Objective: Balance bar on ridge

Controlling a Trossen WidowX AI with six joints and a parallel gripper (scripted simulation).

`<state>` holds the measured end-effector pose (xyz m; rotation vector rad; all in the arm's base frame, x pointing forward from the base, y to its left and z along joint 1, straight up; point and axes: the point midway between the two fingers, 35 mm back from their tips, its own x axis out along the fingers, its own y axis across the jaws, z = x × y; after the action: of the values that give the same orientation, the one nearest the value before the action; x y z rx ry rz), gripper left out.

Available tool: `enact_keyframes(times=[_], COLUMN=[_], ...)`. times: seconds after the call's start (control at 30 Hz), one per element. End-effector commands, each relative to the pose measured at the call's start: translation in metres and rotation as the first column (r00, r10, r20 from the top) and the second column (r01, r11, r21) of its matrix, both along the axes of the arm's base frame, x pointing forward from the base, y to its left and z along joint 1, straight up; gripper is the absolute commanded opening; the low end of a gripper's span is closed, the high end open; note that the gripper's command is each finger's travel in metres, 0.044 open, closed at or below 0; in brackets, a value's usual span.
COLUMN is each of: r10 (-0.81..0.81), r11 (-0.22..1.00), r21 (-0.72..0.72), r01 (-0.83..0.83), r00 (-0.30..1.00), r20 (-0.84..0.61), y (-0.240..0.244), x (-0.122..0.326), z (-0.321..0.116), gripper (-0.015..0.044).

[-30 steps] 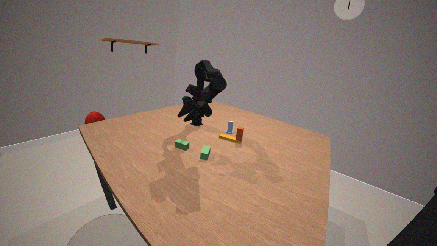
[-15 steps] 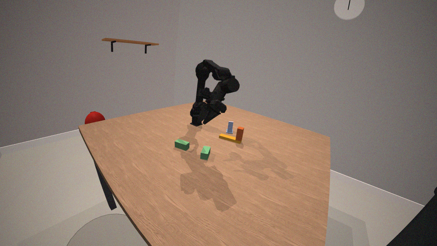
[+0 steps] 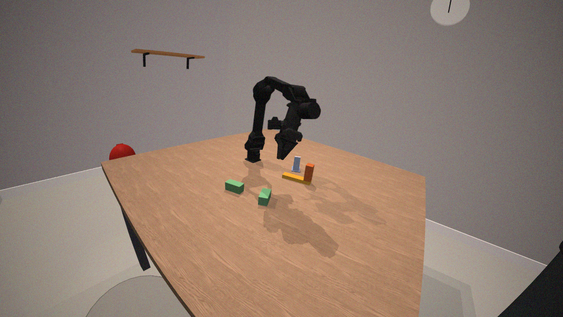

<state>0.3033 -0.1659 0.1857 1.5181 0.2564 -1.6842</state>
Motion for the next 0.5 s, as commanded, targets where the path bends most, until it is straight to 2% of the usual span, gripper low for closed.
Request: enact_keyframes(times=[0.0, 0.47], r10=[-0.059, -0.295], r11=[0.995, 0.908], r21=[0.082, 0.322], r01=[0.055, 0.267], r00=[0.997, 0.955], r20=[0.040, 0.041], y=[0.024, 0.097], x=[0.003, -0.002], z=[0.000, -0.001], gripper=[0.0315, 0.0315])
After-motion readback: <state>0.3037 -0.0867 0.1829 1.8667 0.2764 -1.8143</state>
